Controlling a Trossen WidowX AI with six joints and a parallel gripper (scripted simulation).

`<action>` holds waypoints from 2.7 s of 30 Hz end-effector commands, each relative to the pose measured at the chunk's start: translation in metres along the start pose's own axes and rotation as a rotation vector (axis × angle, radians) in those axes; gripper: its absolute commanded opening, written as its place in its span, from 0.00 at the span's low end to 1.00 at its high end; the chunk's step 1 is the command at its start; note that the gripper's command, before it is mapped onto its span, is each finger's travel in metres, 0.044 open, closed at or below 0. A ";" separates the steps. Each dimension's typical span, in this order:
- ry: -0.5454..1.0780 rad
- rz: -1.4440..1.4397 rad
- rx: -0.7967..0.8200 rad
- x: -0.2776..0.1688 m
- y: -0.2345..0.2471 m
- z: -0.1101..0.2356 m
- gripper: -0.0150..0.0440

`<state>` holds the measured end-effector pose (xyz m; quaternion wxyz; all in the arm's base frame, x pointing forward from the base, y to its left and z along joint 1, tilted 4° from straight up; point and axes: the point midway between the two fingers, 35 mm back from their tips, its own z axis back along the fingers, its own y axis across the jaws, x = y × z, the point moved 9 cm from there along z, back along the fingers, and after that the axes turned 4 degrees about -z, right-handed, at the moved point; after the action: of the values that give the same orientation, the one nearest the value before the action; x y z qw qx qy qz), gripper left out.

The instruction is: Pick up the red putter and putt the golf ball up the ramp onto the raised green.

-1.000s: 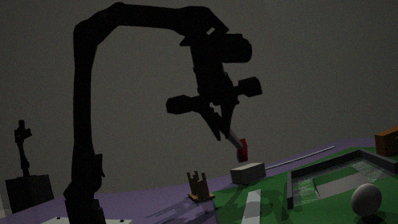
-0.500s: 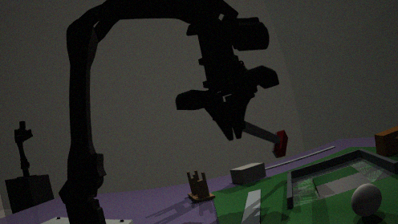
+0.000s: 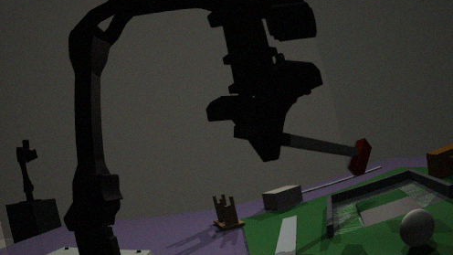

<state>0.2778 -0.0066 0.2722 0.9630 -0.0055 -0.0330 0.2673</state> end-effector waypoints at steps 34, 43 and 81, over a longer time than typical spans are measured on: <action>-0.026 -0.868 0.003 -0.132 -0.092 -0.006 0.25; -0.026 -0.871 0.003 -0.132 -0.093 -0.018 0.25; -0.021 -0.867 -0.001 -0.131 -0.093 -0.072 0.25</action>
<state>0.2183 -0.1528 0.1938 0.9859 0.0117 -0.0407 -0.1620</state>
